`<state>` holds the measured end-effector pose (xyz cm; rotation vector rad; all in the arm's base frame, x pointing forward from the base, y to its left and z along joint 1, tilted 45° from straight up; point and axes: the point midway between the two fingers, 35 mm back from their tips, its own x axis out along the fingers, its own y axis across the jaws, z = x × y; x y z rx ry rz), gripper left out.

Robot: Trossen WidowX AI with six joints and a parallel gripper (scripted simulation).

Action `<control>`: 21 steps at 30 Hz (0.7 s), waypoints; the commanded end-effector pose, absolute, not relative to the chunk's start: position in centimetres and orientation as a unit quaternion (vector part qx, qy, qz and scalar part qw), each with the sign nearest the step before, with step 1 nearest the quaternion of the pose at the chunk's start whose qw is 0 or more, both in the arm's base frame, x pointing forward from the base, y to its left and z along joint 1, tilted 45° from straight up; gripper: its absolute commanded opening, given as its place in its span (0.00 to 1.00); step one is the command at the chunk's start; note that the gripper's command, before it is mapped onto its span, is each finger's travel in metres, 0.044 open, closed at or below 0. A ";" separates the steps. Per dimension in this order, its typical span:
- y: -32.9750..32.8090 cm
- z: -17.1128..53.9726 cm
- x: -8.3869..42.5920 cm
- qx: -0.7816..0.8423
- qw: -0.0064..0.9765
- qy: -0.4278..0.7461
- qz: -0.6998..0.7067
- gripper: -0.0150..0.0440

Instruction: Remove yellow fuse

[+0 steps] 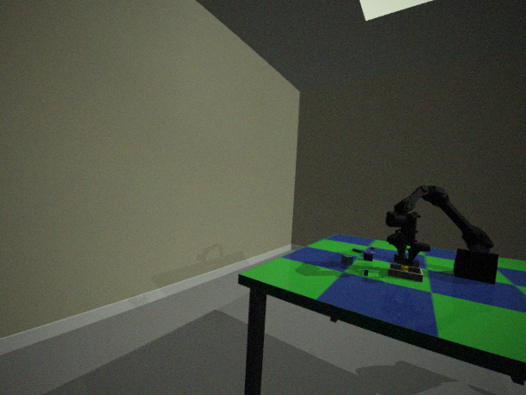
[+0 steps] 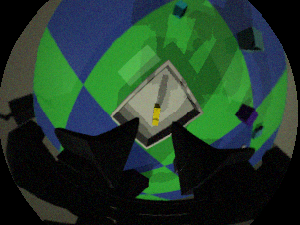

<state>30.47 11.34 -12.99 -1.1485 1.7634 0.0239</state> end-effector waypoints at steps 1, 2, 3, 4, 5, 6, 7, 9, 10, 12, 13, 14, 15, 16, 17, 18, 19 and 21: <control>11.4 -13.0 30.5 -0.474 0.496 0.728 0.010 0.79; 11.6 -12.8 30.5 -0.474 0.495 0.728 0.010 0.81; 12.2 -12.1 30.5 -0.475 0.495 0.728 0.010 0.81; 13.1 -11.1 30.6 -0.476 0.493 0.728 0.011 0.81; 13.6 -10.5 30.6 -0.476 0.492 0.729 0.011 0.81; 13.8 -10.2 30.5 -0.477 0.492 0.729 0.011 0.81; 13.8 -10.2 30.5 -0.477 0.492 0.729 0.011 0.81; 13.8 -10.2 30.5 -0.477 0.492 0.729 0.011 0.81; 13.8 -10.2 30.5 -0.477 0.492 0.729 0.011 0.81; 13.8 -10.2 30.5 -0.477 0.492 0.729 0.011 0.81; 13.8 -10.2 30.5 -0.477 0.492 0.729 0.011 0.81; 13.8 -10.2 30.5 -0.477 0.492 0.729 0.011 0.81; 13.8 -10.2 30.5 -0.477 0.492 0.729 0.011 0.81; 13.8 -10.2 30.5 -0.477 0.492 0.729 0.011 0.81; 13.7 -10.3 30.5 -0.480 0.491 0.727 0.012 0.81; 13.7 -10.3 30.5 -0.480 0.491 0.727 0.012 0.81; 13.7 -10.3 30.5 -0.480 0.491 0.727 0.012 0.81; 13.7 -10.3 30.5 -0.480 0.491 0.727 0.012 0.81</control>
